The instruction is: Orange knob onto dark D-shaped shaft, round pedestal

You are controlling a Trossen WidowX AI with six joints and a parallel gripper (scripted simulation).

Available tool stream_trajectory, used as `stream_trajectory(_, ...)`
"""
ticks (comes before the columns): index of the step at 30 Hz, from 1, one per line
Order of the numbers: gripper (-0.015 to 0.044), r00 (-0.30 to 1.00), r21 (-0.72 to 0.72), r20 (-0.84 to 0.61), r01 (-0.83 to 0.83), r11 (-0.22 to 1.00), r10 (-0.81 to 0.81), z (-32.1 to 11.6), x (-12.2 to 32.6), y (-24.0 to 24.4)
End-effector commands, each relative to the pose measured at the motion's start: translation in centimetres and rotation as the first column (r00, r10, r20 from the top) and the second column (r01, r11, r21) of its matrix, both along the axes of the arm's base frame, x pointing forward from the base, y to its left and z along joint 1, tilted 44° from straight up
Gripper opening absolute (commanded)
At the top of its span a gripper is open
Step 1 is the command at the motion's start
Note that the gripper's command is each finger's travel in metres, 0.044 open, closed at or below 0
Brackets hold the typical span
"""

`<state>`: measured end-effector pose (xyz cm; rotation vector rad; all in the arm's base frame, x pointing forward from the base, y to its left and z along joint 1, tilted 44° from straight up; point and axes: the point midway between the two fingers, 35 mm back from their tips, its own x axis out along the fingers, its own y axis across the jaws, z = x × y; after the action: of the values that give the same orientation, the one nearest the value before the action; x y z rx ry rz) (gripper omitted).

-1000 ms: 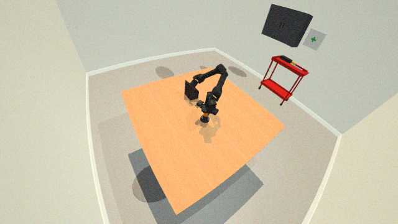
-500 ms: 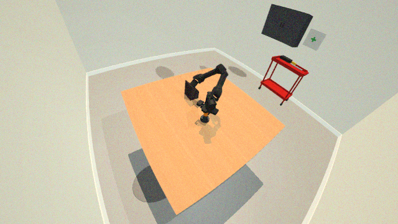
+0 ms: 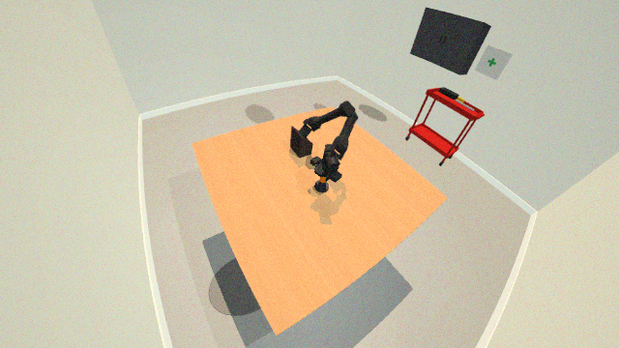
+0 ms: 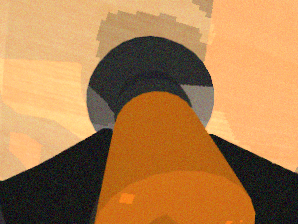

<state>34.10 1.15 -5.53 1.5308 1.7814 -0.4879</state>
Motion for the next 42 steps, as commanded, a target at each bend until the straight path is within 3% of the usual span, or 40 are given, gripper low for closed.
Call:
stream_trajectory(1, 0.0, 1.0, 0.002, -0.005, 0.007, 1.0, -0.007, -0.1, 0.0, 0.1)
stream_trajectory(38, 0.0, 1.0, -0.003, 0.001, -0.003, 1.0, 0.003, -1.2, -0.1, 1.2)
stream_trajectory(42, 0.0105, 1.0, -0.003, 0.001, -0.003, 1.0, 0.003, -1.2, -0.1, 1.2)
